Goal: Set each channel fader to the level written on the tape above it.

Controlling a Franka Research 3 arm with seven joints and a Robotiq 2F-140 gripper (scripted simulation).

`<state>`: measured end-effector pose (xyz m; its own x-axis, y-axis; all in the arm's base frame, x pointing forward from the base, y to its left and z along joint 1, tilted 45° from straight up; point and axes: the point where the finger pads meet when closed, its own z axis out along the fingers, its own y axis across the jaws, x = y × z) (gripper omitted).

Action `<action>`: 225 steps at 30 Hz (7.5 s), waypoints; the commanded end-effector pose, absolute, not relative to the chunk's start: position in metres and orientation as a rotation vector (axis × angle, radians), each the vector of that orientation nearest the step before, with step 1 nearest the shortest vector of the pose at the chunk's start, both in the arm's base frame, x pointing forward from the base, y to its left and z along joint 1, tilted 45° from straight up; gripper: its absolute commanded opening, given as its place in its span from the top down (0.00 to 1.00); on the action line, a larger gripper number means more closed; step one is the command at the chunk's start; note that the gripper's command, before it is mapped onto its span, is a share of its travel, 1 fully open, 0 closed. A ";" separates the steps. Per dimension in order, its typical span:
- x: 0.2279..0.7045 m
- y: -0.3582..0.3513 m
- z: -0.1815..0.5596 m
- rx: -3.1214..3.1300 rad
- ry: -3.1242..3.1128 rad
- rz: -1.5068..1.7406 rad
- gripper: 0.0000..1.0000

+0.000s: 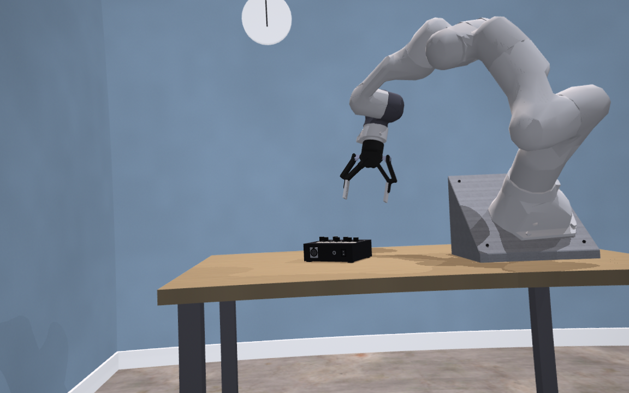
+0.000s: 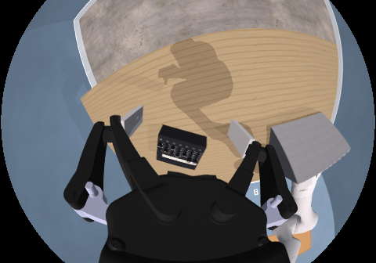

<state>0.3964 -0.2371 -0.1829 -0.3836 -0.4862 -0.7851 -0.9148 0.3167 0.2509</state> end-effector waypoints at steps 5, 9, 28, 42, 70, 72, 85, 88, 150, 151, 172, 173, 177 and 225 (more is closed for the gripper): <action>0.396 -0.237 -0.183 -1.233 1.995 0.938 0.00; 0.396 -0.237 -0.183 -1.233 1.995 0.938 0.00; 0.480 -0.147 -0.083 -1.637 1.826 0.848 0.00; 0.504 -0.085 -0.034 -1.854 1.706 0.790 0.00; 0.498 -0.085 -0.046 -1.457 2.213 0.963 0.00; 0.496 -0.084 -0.050 -1.401 2.269 0.977 0.00; 0.480 -0.084 -0.078 -1.043 2.562 1.041 0.00; 0.475 -0.084 -0.085 -0.869 2.670 1.063 0.00; 0.462 -0.085 -0.106 1.681 2.936 0.781 0.00; 0.462 -0.085 -0.106 1.720 2.924 0.771 0.00; 0.462 -0.085 -0.106 2.491 2.568 0.564 0.00; 0.462 -0.085 -0.106 2.527 2.544 0.553 0.00; 0.462 -0.085 -0.106 2.672 2.443 0.508 0.00; 0.469 -0.085 -0.093 2.629 2.576 0.620 0.00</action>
